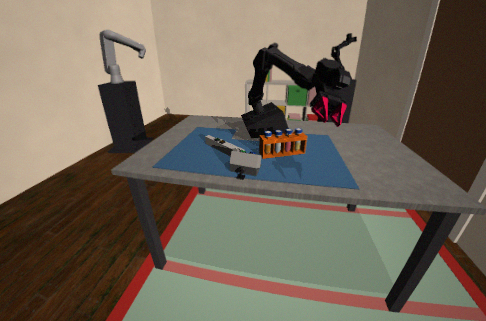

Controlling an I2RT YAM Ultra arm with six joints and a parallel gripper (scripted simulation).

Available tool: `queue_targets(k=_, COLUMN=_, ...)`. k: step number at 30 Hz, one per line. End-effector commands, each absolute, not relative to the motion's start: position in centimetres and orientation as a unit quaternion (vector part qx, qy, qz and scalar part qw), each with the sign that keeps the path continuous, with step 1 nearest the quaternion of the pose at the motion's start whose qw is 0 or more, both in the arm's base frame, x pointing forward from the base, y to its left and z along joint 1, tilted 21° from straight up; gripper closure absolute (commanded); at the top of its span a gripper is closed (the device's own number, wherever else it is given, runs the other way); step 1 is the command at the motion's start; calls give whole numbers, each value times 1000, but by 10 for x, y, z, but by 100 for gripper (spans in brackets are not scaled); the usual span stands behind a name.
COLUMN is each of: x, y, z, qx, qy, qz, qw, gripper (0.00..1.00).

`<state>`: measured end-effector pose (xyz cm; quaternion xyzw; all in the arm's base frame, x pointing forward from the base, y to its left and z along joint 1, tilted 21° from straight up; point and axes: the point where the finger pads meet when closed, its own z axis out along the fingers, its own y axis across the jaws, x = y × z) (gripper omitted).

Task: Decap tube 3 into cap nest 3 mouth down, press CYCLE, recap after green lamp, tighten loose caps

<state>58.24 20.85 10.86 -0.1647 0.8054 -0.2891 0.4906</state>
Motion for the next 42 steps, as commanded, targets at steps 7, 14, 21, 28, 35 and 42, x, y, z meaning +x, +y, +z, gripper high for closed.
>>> queue_targets(k=7, x=568, y=189, z=105, qx=-192, qy=824, qz=-287, qw=448, gripper=51)
queue_targets(k=14, x=554, y=157, z=102, qx=-205, qy=847, qz=-290, qw=397, gripper=51)
queue_targets(k=21, x=541, y=136, z=100, qx=-212, qy=861, qz=-289, qw=362, gripper=51)
queue_targets(k=28, x=521, y=108, z=97, qx=-216, qy=874, qz=-286, qw=327, gripper=51)
queue_targets(k=35, x=499, y=84, z=95, qx=-220, qy=888, qz=-281, qw=291, gripper=51)
queue_targets(k=42, x=481, y=67, z=93, qx=-221, qy=900, qz=-275, qw=255, gripper=51)
